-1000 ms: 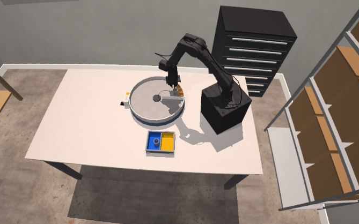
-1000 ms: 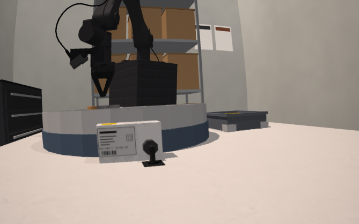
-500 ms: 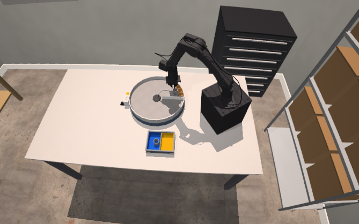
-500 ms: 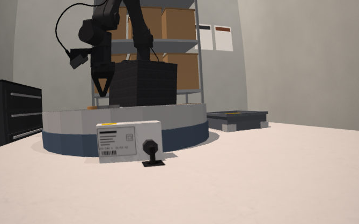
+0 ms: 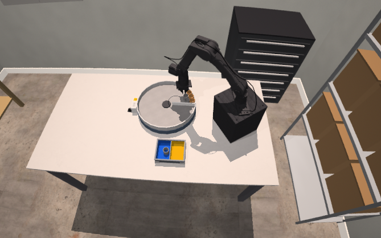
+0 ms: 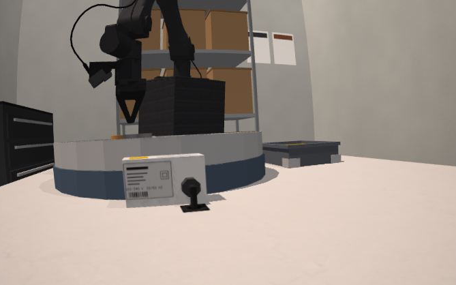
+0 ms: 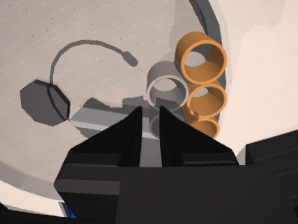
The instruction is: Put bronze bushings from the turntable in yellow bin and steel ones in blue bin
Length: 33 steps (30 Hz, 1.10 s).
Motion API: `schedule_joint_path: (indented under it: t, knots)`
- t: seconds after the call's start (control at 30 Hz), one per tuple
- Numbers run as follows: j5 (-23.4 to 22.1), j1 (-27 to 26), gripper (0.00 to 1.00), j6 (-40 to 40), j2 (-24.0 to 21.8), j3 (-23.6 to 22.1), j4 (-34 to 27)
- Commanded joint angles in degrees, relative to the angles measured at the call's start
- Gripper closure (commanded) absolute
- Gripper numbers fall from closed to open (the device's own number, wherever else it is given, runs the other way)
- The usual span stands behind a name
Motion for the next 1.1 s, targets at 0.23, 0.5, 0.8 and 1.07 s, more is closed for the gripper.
schedule_joint_path:
  t: [0.23,0.5,0.8,1.07]
  knots:
    - [0.16,-0.81,0.86,-0.37,-0.63,0.40,-0.39]
    - [0.16,-0.81,0.86,-0.37,-0.63,0.40,-0.39]
    - [0.16,-0.81,0.86,-0.37,-0.63,0.40,-0.39]
    - [0.15,-0.85,0.86,-0.48,-0.69,0.17,-0.31]
